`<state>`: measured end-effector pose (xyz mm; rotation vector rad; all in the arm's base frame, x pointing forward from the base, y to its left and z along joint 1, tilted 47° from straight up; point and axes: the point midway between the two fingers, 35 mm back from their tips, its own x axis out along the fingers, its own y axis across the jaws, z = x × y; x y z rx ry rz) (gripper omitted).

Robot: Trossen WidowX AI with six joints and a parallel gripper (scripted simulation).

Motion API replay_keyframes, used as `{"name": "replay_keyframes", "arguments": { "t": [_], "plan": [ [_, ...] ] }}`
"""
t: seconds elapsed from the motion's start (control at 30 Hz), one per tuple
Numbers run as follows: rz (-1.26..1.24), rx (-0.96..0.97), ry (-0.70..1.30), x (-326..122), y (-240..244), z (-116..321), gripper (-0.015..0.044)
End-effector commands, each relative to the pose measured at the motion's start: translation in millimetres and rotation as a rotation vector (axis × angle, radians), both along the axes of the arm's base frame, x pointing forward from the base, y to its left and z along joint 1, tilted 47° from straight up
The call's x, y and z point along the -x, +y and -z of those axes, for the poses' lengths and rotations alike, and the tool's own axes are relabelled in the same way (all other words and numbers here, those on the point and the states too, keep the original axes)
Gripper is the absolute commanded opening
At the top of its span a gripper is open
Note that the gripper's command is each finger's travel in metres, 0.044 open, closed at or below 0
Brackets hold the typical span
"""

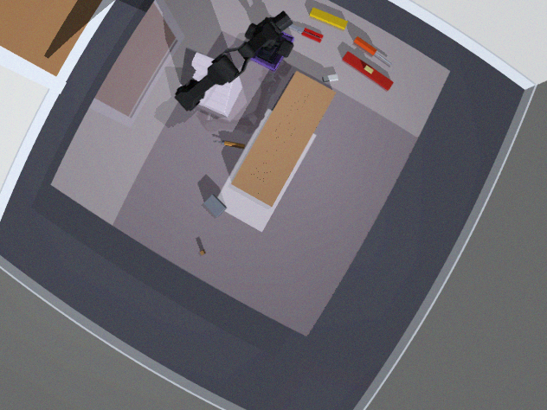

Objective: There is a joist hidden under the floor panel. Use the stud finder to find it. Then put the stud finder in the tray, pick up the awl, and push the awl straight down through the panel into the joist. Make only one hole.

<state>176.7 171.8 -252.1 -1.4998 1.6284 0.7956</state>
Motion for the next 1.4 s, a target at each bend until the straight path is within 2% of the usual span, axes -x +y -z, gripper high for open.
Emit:
{"name": "replay_keyframes", "arguments": {
  "t": [0.0, 0.1, 0.2, 0.23, 0.27, 0.53, 0.77, 0.97, 1.17, 1.37],
  "plan": [
    [-0.002, -0.026, -0.015, -6.4, 36.4, -26.7, 0.0440],
    [-0.002, -0.027, -0.013, -4.9, 64.6, -57.7, 0.0440],
    [-0.002, -0.027, -0.013, -4.6, 66.6, -60.2, 0.0440],
    [-0.003, -0.022, -0.016, -6.5, 52.8, -47.2, 0.0440],
    [0.016, -0.023, -0.030, -13.4, 49.3, -53.5, 0.0440],
    [0.290, -0.002, -0.230, -90.9, -26.7, -140.5, 0.0440],
    [0.527, 0.059, -0.399, -117.9, -117.3, -209.5, 0.0440],
    [0.737, 0.147, -0.545, -107.3, -201.2, -263.6, 0.0440],
    [0.957, 0.278, -0.691, -63.9, -279.6, -312.0, 0.0440],
    [1.020, 0.324, -0.732, -45.7, -298.9, -324.4, 0.0440]
  ]
}}
